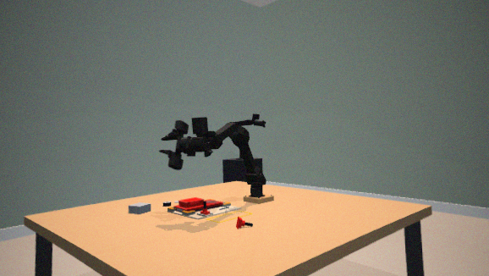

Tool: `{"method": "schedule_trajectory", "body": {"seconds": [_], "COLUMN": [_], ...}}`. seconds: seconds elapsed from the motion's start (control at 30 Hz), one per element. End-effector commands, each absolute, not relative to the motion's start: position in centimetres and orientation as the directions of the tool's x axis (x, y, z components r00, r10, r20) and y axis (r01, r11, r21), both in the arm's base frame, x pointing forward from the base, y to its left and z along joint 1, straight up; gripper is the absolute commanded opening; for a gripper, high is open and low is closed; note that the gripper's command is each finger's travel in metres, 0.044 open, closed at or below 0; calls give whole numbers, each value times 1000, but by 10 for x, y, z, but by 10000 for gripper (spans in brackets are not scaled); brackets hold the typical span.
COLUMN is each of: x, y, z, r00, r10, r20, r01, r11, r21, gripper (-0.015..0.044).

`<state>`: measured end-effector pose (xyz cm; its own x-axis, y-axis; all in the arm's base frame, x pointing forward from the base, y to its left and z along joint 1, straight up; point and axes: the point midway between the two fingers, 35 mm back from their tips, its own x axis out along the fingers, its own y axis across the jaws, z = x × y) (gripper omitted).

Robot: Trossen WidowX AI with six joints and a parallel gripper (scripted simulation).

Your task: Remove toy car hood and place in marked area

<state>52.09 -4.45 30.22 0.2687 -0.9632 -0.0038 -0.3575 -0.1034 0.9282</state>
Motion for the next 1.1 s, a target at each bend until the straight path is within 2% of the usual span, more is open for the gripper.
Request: {"method": "schedule_trajectory", "body": {"seconds": [0.0,0.07,0.17,0.27,0.4,0.57,0.77,0.93,1.07], "x": [522,527,532,527,505,480,439,398,362], "y": [-46,-60,-91,-118,-144,-157,-163,-159,-150], "z": [302,297,279,253,215,187,157,138,128], "r00": [274,319,404,456,459,416,322,218,125], "r10": [-962,-948,-909,-858,-766,-676,-529,-369,-209], "r20": [-5,-23,-105,-237,-450,-608,-785,-904,-970], "r01": [-335,-147,278,631,875,887,756,566,388], "r11": [-101,-73,13,124,301,448,643,802,910], "r21": [937,986,960,765,379,109,-123,-191,-146], "gripper": [246,298,377,440,440,440,440,440,440]}}
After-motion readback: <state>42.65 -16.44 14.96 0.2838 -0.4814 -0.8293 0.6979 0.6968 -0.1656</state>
